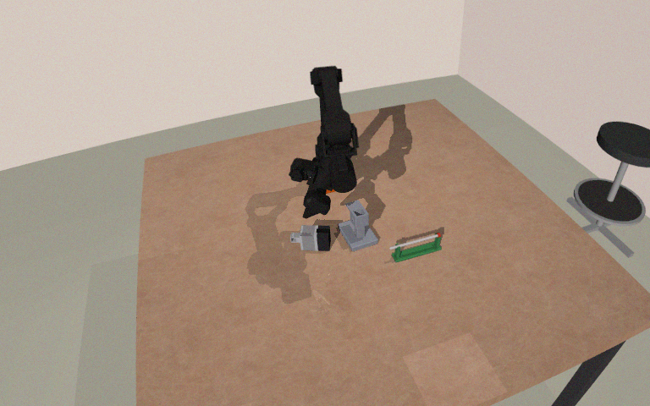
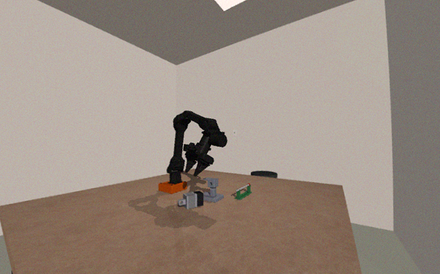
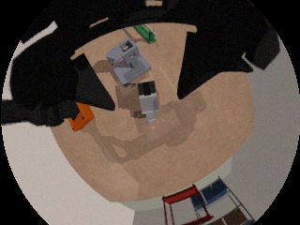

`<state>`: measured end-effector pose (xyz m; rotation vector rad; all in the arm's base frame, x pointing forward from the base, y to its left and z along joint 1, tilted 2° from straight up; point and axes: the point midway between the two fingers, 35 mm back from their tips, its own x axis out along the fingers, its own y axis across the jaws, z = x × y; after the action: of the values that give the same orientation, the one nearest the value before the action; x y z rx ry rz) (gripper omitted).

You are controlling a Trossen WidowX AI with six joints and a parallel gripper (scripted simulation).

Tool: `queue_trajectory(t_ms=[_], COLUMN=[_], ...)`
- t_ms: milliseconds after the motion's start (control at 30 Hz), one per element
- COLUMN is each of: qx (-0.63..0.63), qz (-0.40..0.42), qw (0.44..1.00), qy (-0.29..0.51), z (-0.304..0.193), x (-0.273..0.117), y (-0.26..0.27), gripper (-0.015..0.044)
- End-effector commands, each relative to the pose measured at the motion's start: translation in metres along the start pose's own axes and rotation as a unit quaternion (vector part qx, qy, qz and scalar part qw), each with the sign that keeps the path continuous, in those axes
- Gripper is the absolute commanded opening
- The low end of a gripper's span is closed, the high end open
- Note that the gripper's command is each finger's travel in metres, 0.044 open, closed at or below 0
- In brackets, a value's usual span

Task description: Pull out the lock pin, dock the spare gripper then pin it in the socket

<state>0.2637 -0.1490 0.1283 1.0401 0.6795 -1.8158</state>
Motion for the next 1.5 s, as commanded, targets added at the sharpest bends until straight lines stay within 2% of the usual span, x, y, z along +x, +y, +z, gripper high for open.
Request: queue_trajectory(t_ms=[0, 400, 1467], qx=[0.009, 0.009, 0.009], qz=[0.004, 0.004, 0.004], qw=[1.000, 1.000, 1.000], qy=[-0.003, -0.003, -0.003], z=[0.000, -0.030, -0.054], x=[0.002, 0.057, 0.098], y=[0.001, 0.000, 0.003], gripper=[0.0440, 0.0440, 0.0440])
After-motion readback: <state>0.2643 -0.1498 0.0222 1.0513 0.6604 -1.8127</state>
